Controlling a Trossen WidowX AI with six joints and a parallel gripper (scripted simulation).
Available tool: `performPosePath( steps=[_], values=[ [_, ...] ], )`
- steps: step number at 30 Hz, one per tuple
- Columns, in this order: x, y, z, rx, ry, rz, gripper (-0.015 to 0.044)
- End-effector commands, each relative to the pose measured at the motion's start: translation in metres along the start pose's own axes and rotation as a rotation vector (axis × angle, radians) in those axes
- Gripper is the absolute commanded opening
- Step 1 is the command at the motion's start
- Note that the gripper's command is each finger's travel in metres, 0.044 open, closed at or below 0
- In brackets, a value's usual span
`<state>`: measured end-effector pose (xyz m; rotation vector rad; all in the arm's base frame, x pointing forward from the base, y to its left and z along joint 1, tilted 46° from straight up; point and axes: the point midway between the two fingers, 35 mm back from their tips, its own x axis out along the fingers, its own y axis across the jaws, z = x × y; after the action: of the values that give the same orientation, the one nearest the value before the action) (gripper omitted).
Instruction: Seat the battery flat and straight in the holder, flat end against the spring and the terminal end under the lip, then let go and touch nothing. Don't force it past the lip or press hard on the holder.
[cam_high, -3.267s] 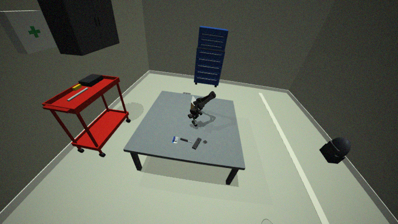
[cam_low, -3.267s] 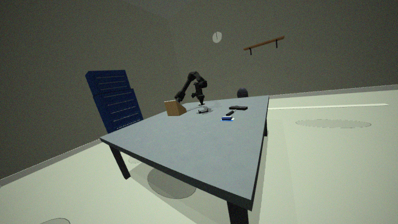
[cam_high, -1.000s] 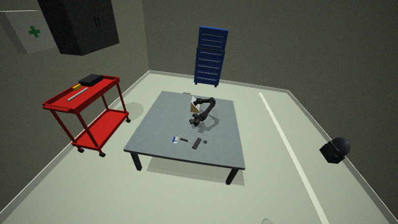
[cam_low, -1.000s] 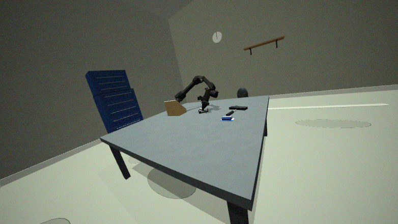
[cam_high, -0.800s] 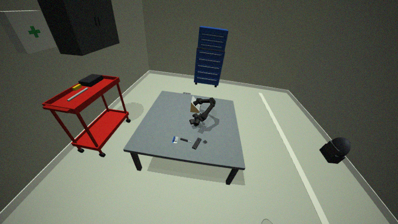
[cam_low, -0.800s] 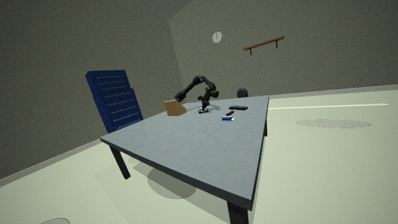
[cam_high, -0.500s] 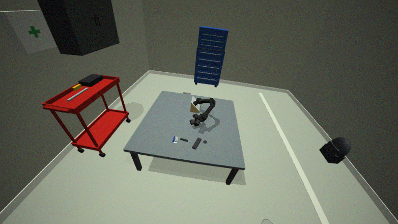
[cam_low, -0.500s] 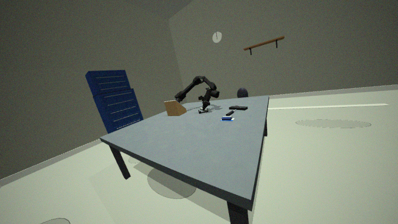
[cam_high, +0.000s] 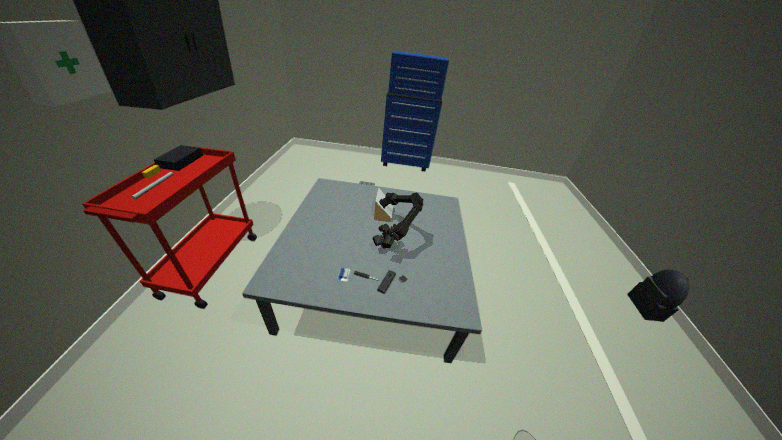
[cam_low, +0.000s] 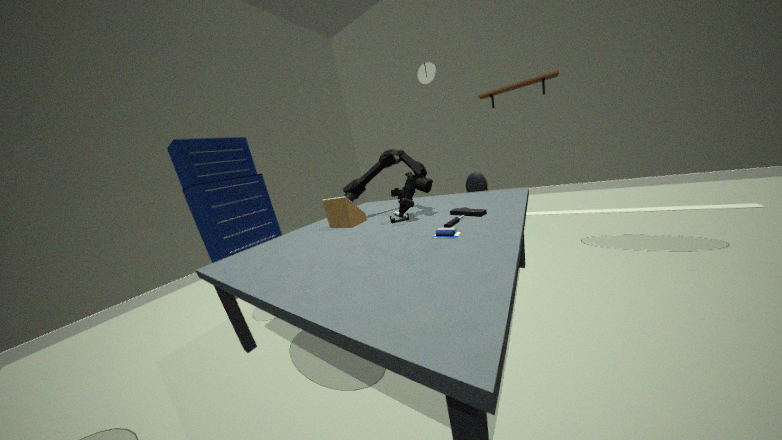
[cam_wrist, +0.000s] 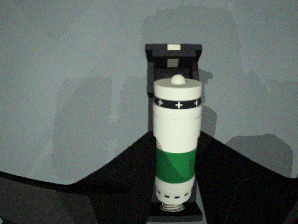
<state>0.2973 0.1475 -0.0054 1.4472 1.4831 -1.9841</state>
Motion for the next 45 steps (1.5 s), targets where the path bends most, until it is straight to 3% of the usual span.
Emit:
performPosePath(
  steps=[1,45],
  values=[
    [0.000,0.001,-0.003,0.000,0.034,0.003,0.0067],
    [0.013,0.005,0.001,0.014,0.280,0.006,0.0067]
  ],
)
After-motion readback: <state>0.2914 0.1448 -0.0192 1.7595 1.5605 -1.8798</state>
